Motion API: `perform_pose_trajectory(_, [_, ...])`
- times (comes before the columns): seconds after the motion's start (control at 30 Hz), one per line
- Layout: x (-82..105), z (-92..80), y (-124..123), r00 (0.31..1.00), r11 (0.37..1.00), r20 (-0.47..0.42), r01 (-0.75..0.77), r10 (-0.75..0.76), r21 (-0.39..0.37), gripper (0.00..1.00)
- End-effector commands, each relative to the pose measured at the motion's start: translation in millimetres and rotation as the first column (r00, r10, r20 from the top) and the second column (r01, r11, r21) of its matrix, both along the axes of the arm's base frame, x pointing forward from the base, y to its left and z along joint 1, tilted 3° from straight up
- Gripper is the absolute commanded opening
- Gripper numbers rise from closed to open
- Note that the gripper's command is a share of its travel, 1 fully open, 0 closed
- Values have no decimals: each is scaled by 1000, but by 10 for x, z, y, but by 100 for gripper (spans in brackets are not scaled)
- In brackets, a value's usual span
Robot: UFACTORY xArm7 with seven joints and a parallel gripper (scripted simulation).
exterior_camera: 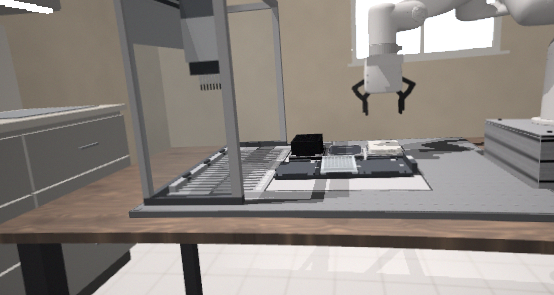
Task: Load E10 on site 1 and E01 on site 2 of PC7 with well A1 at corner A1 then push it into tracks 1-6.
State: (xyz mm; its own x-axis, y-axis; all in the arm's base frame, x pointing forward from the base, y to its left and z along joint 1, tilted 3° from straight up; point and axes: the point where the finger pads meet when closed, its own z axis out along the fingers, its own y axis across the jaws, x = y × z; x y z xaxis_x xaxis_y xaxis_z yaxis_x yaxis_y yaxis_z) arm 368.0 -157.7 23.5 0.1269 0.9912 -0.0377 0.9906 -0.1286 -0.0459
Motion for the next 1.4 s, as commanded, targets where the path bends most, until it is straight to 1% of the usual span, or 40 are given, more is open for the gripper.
perform_pose_trajectory(0.0, [8,-66,-4,1000,1000,3,0,0,-1,100])
perform_pose_trajectory(1.37, [-22,-665,-23,1000,1000,3,0,0,-1,100])
